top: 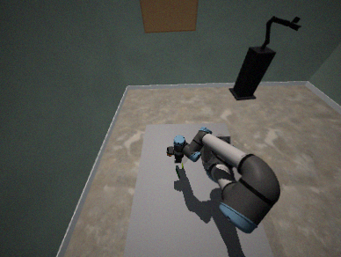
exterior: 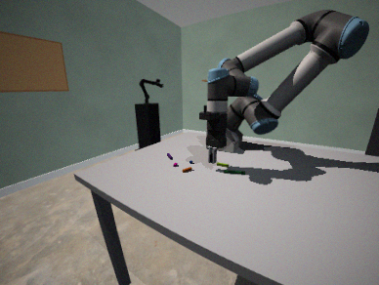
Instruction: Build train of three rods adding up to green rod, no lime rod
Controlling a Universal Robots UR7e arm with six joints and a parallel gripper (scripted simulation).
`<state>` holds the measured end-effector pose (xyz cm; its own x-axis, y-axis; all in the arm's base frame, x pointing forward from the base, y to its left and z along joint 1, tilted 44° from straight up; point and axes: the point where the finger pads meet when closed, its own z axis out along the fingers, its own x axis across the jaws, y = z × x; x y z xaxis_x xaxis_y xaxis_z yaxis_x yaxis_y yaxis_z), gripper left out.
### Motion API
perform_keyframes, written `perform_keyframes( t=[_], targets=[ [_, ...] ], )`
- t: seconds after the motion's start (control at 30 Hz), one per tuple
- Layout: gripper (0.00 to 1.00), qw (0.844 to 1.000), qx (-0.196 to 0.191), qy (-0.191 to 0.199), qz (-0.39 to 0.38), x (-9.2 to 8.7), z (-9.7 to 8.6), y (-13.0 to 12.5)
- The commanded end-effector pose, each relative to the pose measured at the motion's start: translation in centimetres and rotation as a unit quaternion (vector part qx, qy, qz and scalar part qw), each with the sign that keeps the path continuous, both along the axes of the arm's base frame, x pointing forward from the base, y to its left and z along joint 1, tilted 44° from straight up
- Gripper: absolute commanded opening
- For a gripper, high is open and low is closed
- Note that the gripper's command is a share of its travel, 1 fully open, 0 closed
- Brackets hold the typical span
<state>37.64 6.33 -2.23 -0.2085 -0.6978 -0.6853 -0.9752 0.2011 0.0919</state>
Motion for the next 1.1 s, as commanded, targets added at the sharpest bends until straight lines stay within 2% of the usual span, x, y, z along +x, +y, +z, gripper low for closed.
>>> perform_keyframes(
  t=[0.0, 1.07],
  targets=[
    [0.24, 1.0, 0.0, 0.0, 0.0, 0.11, -1.08, 1.03],
    [0.24, 1.0, 0.0, 0.0, 0.0, 0.14, -1.38, 1.32]
  ],
)
